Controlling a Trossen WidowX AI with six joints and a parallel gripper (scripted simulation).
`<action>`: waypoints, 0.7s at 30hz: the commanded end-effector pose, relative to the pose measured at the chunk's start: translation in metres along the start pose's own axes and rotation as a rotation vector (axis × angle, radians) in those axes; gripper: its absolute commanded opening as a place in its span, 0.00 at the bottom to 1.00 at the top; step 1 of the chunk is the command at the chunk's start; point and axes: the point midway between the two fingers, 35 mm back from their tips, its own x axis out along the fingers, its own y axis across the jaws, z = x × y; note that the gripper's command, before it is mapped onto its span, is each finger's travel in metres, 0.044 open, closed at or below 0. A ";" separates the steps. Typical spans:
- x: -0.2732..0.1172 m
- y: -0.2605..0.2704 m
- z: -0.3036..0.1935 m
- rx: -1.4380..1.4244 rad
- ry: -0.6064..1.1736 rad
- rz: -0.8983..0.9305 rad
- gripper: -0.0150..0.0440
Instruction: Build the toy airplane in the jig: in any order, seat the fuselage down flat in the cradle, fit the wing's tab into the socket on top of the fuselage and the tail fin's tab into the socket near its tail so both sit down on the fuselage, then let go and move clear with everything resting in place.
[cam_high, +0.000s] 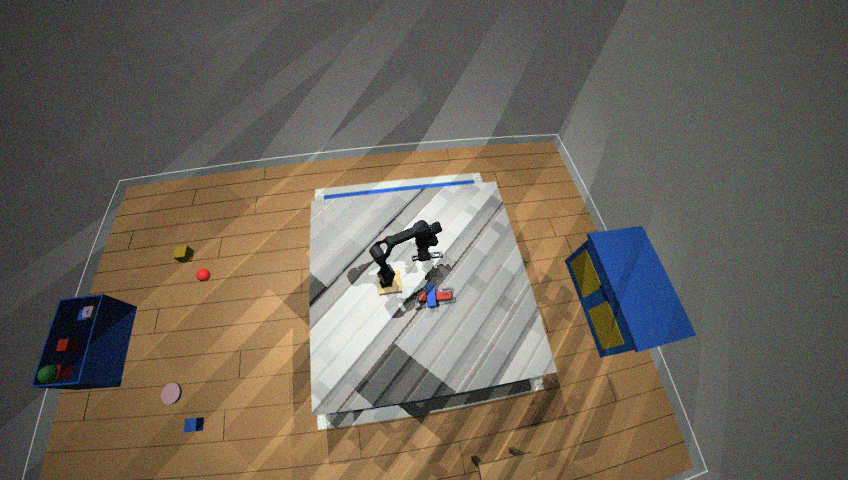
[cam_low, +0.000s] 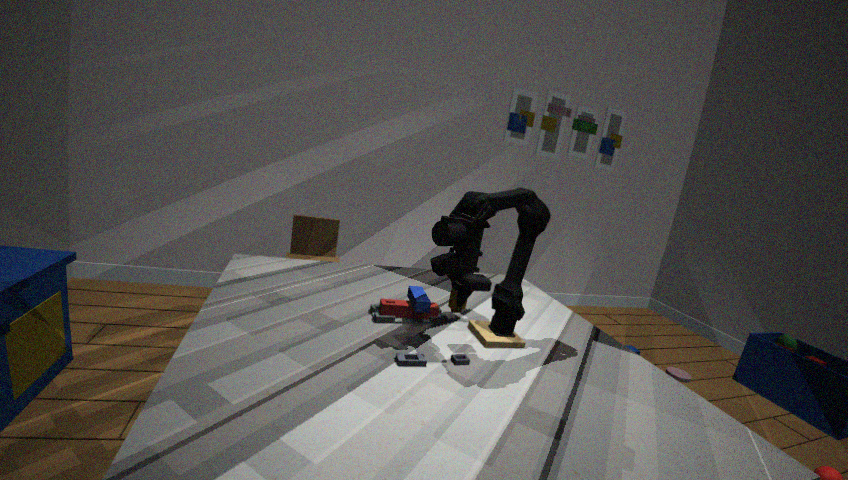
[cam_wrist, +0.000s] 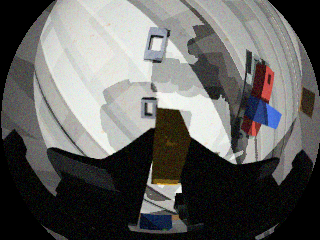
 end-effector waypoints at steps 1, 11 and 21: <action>0.001 -0.008 0.011 0.008 -0.010 -0.004 0.25; 0.004 -0.027 0.029 0.022 -0.013 -0.009 0.25; 0.006 -0.048 0.045 0.032 -0.015 -0.012 0.25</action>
